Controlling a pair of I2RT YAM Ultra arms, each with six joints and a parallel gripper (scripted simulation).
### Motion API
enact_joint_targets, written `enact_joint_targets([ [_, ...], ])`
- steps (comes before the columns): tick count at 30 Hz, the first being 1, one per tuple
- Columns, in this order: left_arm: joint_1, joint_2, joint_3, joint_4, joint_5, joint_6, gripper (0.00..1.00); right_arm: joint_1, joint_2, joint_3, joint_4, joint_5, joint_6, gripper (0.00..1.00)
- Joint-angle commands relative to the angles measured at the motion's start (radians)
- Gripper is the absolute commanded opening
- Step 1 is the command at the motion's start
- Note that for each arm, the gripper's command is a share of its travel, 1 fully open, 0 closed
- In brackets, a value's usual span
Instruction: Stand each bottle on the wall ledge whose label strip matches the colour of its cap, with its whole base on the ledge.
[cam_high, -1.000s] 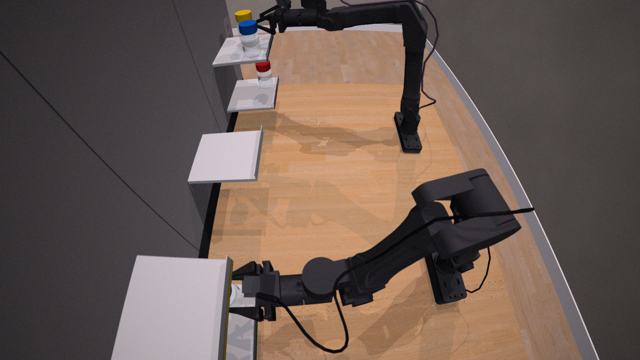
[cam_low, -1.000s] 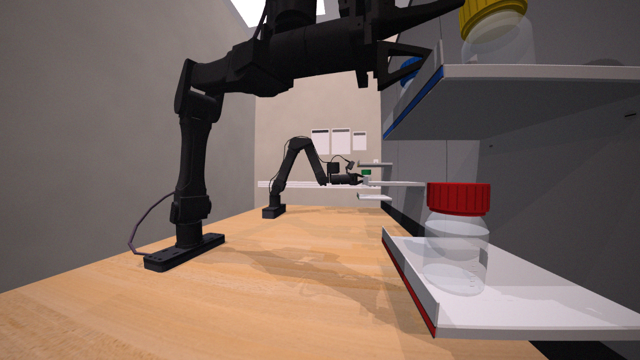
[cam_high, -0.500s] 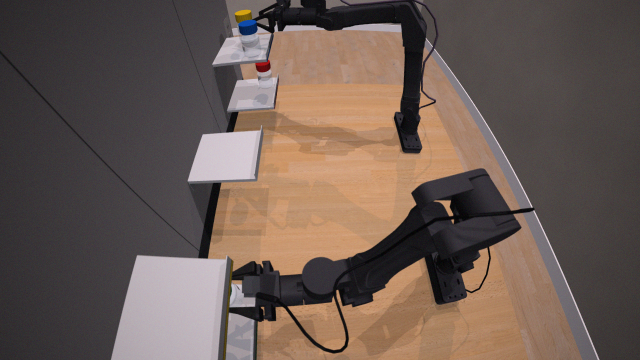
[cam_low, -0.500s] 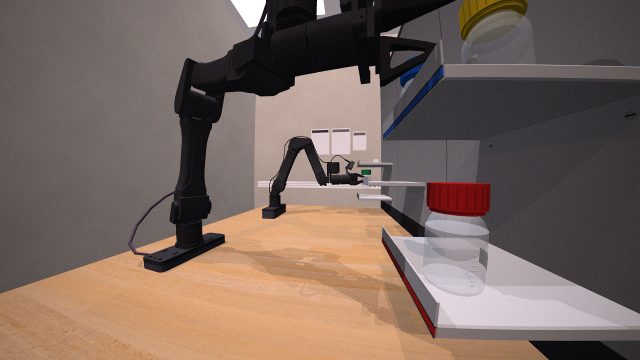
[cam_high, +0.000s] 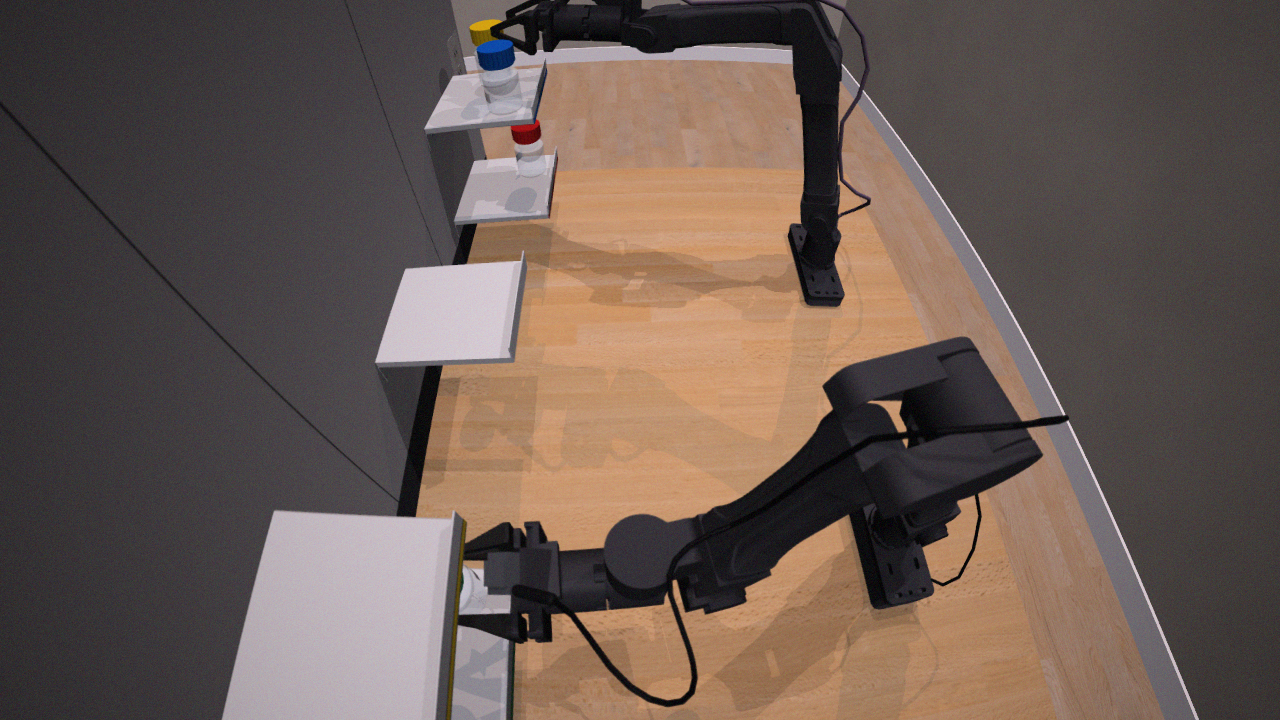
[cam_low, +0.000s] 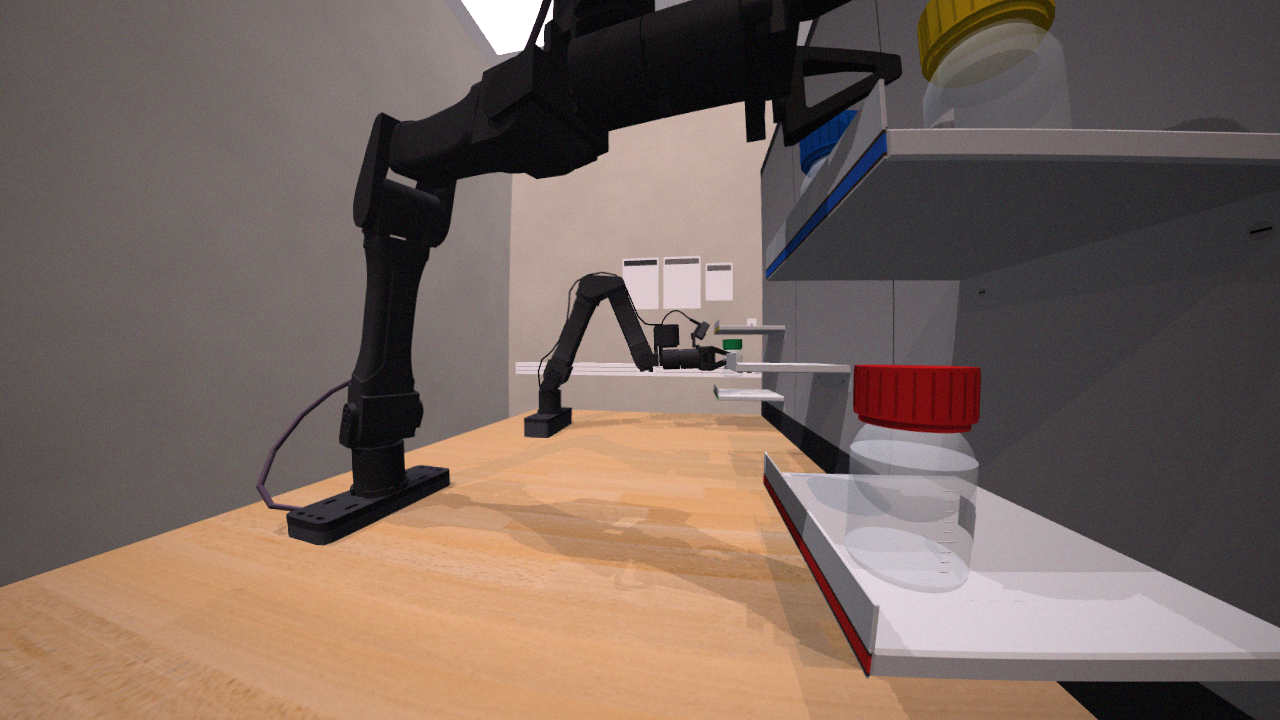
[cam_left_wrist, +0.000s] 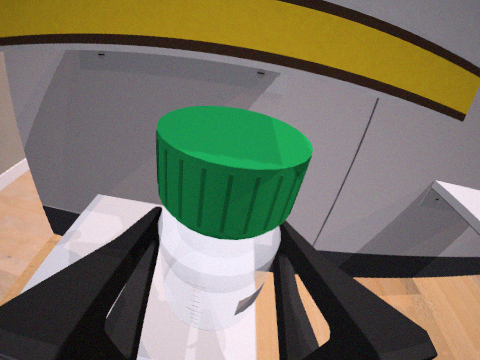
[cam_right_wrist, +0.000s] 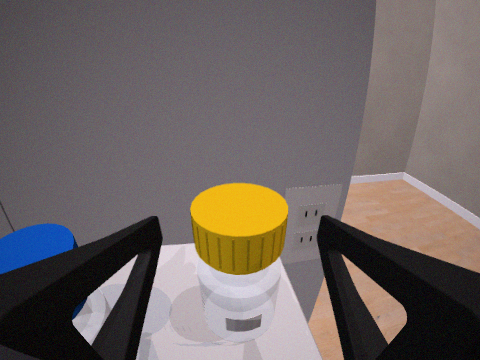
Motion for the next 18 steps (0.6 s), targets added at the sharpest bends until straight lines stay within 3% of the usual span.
enact_joint_targets([
  [1,-0.003,-0.002,0.024,0.011,-0.002,-0.001,0.52,0.013,0.02,0.048,-0.031,0.013,0.002,0.81],
  [18,-0.009,0.015,0.022,0.033,-0.009,-0.007,0.52,0.025,0.109,0.166,-0.06,0.026,0.002,0.81],
])
